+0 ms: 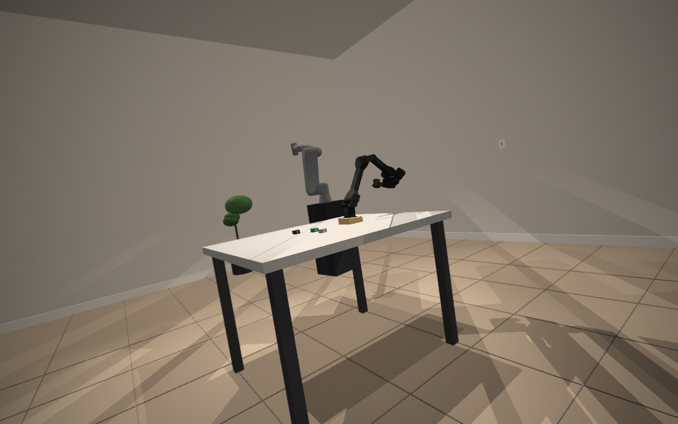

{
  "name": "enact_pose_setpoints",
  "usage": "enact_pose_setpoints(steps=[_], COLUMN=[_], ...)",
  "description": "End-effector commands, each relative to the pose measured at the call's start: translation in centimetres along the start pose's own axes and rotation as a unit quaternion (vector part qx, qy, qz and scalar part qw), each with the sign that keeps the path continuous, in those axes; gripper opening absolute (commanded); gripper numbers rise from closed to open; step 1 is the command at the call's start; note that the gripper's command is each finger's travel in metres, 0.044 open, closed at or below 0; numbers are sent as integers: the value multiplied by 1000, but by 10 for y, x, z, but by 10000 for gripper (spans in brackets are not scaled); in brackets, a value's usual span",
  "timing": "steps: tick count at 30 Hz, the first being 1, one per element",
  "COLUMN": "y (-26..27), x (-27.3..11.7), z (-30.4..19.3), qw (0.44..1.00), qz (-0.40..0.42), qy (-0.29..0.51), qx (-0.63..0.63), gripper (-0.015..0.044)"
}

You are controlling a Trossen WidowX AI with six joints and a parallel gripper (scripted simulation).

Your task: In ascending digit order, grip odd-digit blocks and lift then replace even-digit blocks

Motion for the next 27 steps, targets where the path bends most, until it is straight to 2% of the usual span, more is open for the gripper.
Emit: enact_pose_setpoints(steps=[1,3,6,14,20,27], y=[0,-1,-11,-6,22,79], x=[-1,-11,-69,-188,-278,-372], z=[-1,-13,-26,-43,-53,-60], qw=[1000,999,989,945,888,801], qz=[-2,-25,-109,-267,-383,-505], qy=[3,23,56,100,123,136], qx=[5,42,88,161,221,292], gripper=[400,400,400,400,400,400])
Point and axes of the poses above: the point midway between the two fingers, 35 mm back from their tips, its own x axis out along the fingers, its own y axis across the jaws, z = x × y, the point moved 6 cm from there along -x, back along the fingers, and after that the axes turned 8 degrees about -x, right-handed, at the moved point
